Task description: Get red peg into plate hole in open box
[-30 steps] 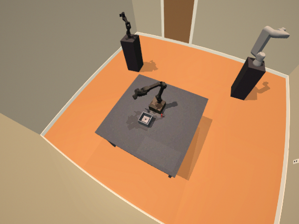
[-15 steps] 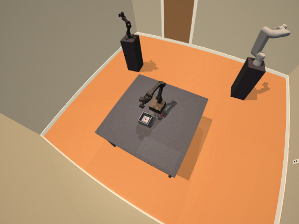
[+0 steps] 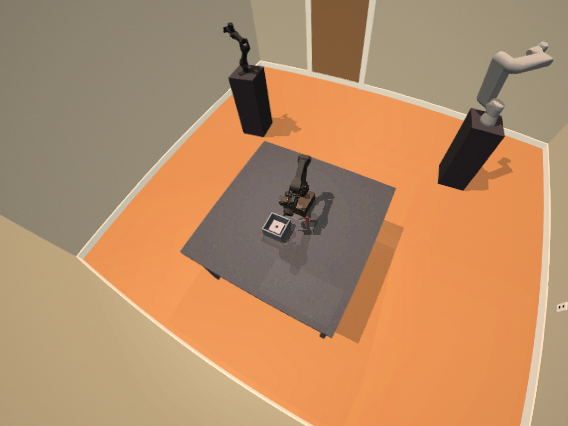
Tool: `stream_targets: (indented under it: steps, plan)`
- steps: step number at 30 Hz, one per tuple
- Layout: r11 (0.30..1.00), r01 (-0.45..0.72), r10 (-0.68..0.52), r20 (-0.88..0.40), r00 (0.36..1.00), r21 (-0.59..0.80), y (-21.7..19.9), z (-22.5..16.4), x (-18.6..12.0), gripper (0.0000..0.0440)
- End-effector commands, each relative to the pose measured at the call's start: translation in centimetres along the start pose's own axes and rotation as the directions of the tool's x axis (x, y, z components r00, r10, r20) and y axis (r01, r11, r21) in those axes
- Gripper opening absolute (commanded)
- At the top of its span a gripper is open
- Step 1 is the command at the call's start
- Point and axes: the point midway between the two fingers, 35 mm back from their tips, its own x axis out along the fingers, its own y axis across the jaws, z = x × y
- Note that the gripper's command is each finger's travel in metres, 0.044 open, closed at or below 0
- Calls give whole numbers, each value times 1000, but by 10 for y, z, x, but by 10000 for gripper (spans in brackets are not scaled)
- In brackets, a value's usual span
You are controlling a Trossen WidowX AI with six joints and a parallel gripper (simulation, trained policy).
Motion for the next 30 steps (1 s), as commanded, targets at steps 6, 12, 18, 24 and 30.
stream_targets:
  steps: [6, 12, 18, 24, 30]
  plan:
    - [991, 63, -78, -118, 990, -120, -7, -70, 5, 440]
    - [978, 115, -144, -162, 976, -177, -17, -106, 13, 440]
    - [966, 155, -195, -185, 963, -208, -24, -132, 27, 440]
    - [960, 173, -218, -199, 956, -220, -27, -151, 47, 440]
    - [962, 158, -205, -212, 955, -222, -28, -170, 70, 440]
